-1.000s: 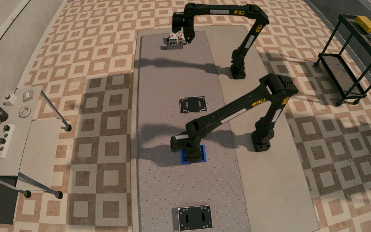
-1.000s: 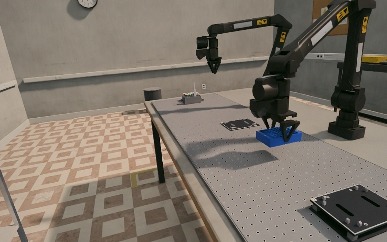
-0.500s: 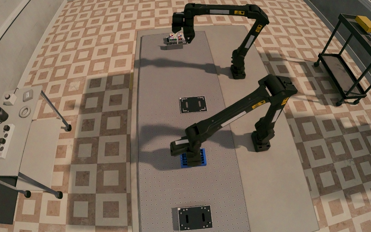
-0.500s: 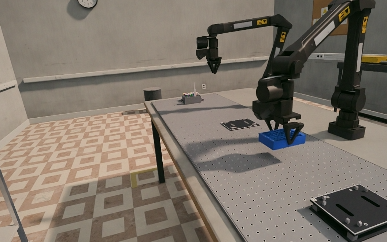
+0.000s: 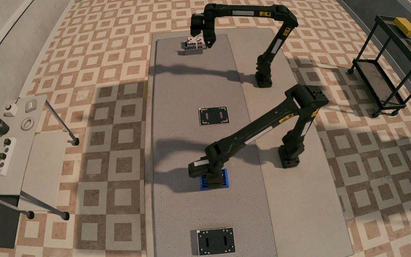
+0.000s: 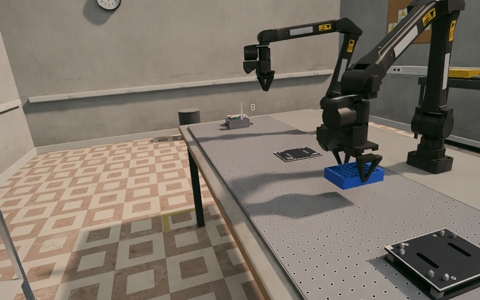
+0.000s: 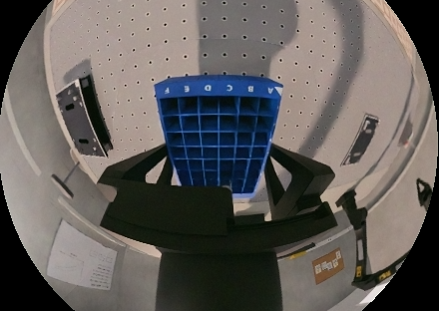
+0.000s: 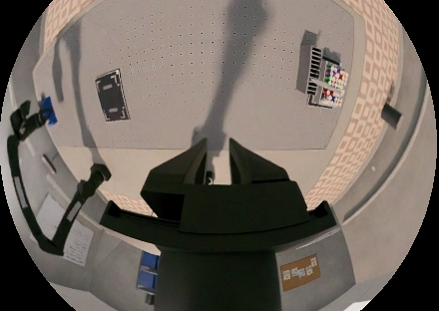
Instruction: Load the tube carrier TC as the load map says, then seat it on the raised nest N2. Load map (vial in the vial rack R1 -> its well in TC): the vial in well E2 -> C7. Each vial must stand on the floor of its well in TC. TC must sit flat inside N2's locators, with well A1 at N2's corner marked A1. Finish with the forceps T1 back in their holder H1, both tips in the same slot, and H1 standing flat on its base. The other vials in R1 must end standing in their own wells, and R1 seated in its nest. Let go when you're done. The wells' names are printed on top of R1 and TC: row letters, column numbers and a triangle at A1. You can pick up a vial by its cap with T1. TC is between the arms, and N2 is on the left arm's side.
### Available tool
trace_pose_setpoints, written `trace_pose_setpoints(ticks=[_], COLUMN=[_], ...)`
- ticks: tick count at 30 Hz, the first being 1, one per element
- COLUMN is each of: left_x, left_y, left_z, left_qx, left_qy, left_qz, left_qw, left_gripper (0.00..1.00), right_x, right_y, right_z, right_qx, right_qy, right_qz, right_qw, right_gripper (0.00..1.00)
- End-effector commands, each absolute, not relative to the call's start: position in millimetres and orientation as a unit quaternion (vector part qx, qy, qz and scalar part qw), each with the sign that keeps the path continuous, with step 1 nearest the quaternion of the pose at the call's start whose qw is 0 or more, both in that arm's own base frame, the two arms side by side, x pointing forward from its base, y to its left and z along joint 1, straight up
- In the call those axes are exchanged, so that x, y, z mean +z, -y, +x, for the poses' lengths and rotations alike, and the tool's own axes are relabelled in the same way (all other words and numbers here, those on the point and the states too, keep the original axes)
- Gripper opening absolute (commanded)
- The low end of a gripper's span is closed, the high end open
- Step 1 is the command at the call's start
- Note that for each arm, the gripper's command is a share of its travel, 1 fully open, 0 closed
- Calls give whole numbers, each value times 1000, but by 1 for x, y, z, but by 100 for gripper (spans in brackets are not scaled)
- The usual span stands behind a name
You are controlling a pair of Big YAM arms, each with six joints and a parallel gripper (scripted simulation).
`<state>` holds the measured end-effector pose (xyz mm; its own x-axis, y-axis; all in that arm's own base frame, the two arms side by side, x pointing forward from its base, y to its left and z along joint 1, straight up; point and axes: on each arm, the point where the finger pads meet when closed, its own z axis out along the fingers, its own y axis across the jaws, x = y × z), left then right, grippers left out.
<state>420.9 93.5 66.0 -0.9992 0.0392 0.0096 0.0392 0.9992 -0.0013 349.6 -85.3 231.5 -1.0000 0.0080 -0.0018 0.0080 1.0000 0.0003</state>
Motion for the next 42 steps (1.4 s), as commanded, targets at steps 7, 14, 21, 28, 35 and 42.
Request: trace_pose_setpoints(ticks=[7, 14, 21, 28, 35, 42], left_x=[83, 82, 82, 82, 84, 89], left_y=[-116, -128, -140, -149, -160, -164], left_z=[445, 446, 448, 449, 450, 453], left_qx=[-4, -4, -5, -6, -6, -8], left_qy=[1000, 1000, 1000, 1000, 1000, 999], left_qz=[-24, -24, -24, -24, -24, -29], left_qw=[-17, -16, -17, -18, -17, -23], left_gripper=[0, 0, 0, 0, 0, 0], right_x=[244, 244, 244, 244, 244, 244], right_y=[87, 87, 87, 87, 87, 87], right_z=[357, 357, 357, 357, 357, 357], right_qx=[-4, -4, -4, -4, -4, -4], right_qy=[-1000, -1000, -1000, -1000, -1000, -1000], right_qz=[7, 7, 7, 7, 7, 7], right_qw=[18, 18, 18, 18, 18, 18], right_gripper=[24, 24, 24, 24, 24, 24])
